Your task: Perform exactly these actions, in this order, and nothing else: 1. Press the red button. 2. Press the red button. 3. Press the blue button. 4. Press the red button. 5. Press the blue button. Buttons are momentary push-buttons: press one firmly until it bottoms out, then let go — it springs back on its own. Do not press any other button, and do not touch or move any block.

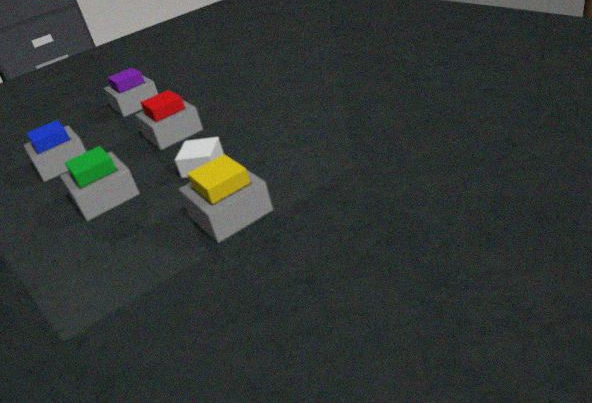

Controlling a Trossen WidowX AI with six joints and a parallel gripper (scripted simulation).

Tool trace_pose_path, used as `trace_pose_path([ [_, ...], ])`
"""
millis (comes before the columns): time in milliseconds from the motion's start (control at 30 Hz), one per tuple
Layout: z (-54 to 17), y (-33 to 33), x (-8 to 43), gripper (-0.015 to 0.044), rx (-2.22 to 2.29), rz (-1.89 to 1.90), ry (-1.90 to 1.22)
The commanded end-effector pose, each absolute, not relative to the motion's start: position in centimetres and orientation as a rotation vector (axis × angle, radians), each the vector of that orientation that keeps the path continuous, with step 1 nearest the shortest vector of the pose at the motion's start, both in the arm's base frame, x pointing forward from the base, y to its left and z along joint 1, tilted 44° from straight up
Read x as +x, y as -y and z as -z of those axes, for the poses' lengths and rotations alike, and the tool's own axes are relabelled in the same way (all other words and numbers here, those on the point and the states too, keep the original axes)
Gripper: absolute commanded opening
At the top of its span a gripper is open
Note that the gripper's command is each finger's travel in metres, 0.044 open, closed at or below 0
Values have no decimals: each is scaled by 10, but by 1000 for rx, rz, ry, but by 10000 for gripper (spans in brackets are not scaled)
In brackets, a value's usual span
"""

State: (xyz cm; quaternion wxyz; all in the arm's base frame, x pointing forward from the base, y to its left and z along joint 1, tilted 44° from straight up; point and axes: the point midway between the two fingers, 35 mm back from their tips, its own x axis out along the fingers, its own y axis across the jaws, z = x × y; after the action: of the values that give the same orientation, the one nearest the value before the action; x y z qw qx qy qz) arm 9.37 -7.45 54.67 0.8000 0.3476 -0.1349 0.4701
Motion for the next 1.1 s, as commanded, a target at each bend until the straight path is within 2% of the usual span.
trace_pose_path([
  [0, -547, 72, 92, 400, 732, -1006, 291],
  [267, -540, -46, 76, 400, 251, -892, 245],
  [567, -471, -155, 147, 400, -207, -749, -28],
  [800, -392, -179, 226, 400, -393, -669, -334],
  [1067, -289, -150, 304, 400, -430, -608, -724],
])
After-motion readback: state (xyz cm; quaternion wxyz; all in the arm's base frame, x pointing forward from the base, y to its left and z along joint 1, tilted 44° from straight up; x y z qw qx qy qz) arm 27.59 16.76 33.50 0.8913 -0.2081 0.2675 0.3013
